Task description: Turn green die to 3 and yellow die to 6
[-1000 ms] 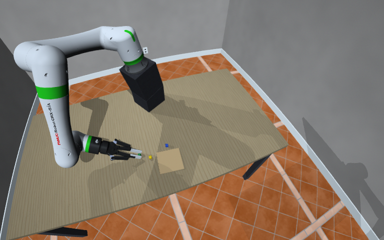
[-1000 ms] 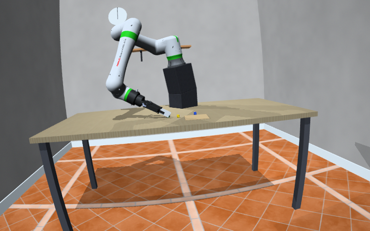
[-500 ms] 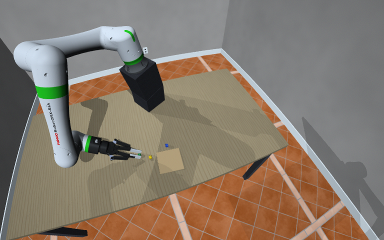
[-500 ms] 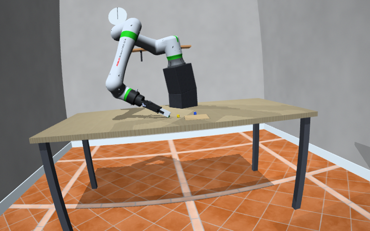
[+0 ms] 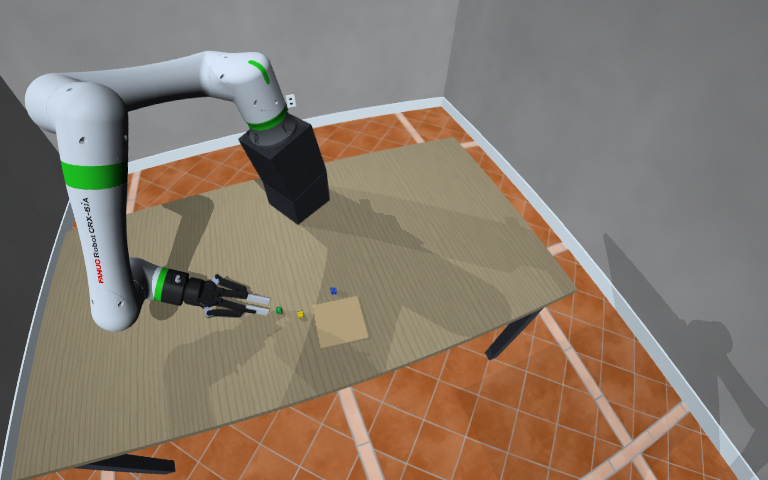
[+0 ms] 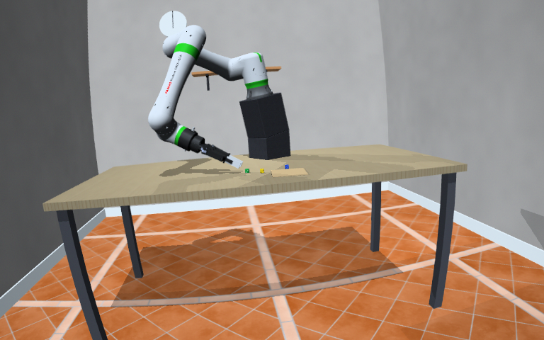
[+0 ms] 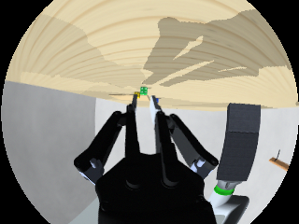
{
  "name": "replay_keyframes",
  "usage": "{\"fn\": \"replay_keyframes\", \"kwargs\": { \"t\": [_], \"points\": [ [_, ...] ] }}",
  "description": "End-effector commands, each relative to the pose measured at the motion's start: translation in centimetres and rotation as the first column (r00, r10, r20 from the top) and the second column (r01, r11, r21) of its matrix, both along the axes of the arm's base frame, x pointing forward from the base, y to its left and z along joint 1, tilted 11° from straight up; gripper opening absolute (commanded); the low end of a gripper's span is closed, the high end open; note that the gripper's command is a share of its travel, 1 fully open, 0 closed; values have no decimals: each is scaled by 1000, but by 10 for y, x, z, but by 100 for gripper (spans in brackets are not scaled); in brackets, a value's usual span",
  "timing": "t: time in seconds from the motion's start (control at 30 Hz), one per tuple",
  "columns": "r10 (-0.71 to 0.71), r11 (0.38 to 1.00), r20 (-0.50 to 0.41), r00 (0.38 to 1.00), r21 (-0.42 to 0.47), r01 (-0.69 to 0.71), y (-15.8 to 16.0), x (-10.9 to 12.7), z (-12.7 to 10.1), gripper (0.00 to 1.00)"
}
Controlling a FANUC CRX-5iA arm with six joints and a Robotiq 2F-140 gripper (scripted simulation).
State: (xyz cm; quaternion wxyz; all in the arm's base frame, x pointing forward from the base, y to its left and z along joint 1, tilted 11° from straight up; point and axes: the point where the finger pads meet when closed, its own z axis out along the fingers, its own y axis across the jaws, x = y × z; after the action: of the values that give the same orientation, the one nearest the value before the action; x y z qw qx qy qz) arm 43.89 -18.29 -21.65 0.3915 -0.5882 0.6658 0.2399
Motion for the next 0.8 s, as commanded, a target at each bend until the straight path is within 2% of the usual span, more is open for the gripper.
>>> {"fn": "replay_keyframes", "kwargs": {
  "t": [0.0,0.43,0.77],
  "points": [
    [0,1000,0,1000,0,0,-5,-1,3,19],
    [0,1000,0,1000,0,0,-5,-3,13,19],
    [0,1000,0,1000,0,0,2,-7,54,19]
  ]
}}
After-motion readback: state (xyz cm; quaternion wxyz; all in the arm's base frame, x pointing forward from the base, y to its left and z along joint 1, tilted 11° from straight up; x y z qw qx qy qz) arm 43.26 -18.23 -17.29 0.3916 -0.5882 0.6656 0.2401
